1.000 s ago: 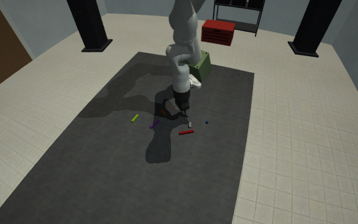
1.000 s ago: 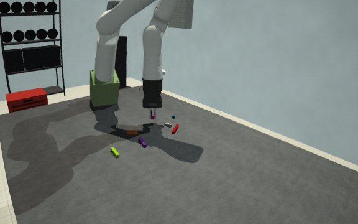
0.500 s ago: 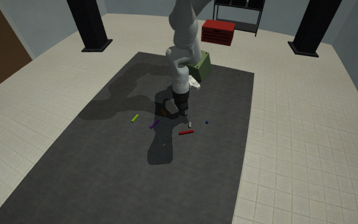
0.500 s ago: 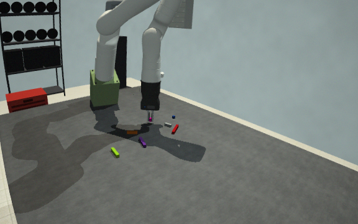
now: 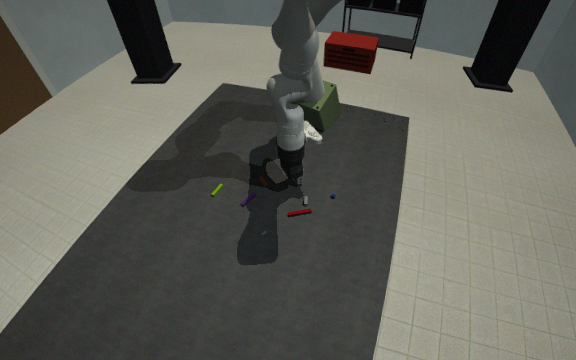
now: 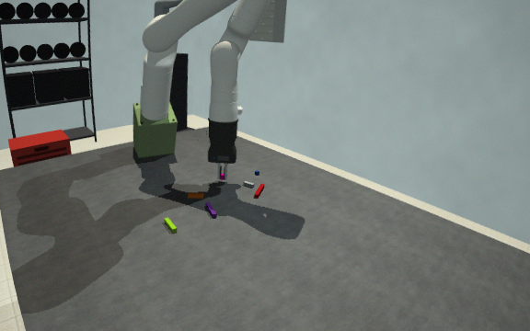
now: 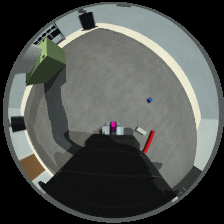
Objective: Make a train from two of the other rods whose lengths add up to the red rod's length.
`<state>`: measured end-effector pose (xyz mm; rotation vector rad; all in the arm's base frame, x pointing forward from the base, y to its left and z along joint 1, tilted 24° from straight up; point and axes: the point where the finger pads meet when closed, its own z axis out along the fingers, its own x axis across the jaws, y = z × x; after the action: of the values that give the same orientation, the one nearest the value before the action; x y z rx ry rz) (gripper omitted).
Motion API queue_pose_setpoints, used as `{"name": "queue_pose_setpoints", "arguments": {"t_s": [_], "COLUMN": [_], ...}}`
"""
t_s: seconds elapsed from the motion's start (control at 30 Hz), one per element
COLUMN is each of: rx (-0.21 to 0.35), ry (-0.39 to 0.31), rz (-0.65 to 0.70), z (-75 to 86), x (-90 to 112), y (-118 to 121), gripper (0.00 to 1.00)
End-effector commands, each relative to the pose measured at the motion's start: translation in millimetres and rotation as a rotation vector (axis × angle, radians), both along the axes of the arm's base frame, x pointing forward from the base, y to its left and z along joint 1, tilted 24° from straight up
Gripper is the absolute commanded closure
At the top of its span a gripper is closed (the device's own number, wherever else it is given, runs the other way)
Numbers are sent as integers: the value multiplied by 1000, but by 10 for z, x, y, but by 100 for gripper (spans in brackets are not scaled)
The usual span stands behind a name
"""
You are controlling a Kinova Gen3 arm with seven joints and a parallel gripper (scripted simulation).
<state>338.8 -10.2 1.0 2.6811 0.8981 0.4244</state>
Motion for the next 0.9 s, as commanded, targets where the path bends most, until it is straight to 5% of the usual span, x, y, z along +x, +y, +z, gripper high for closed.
{"name": "queue_pose_setpoints", "arguments": {"t_s": [0.0,0.87], "rx": [0,0], "ry": [-1,-1], "rz": [0,0], "z": [3,-69], "x": [1,29], "y": [2,-12], "gripper": [76,76]}}
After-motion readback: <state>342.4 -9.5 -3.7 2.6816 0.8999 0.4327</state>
